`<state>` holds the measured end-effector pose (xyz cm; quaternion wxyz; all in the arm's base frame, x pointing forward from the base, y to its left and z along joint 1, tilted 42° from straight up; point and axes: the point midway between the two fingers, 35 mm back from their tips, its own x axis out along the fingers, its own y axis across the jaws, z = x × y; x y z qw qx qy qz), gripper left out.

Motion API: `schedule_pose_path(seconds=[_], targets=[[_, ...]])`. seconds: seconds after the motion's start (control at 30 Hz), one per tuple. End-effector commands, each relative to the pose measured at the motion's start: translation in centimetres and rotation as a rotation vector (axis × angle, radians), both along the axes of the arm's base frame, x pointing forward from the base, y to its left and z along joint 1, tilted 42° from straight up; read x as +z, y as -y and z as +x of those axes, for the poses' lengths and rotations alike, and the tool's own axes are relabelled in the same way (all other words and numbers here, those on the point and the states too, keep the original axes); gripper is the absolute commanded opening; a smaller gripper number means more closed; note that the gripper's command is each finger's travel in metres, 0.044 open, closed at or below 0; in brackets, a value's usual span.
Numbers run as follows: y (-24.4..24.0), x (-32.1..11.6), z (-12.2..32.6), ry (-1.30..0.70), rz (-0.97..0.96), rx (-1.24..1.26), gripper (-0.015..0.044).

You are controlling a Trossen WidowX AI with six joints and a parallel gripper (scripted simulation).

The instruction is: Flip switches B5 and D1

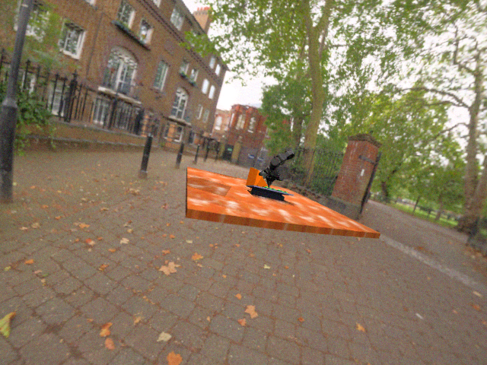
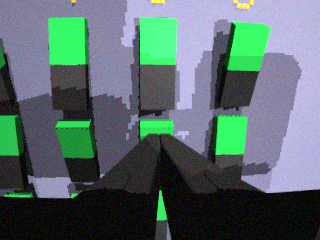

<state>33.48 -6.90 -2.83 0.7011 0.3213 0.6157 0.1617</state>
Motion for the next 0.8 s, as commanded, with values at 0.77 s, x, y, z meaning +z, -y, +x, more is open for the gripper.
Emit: schedule_pose_path(seconds=[0.77], targets=[[-0.21,-0.17,0.08,0.000,0.005,-0.003,0.0000]])
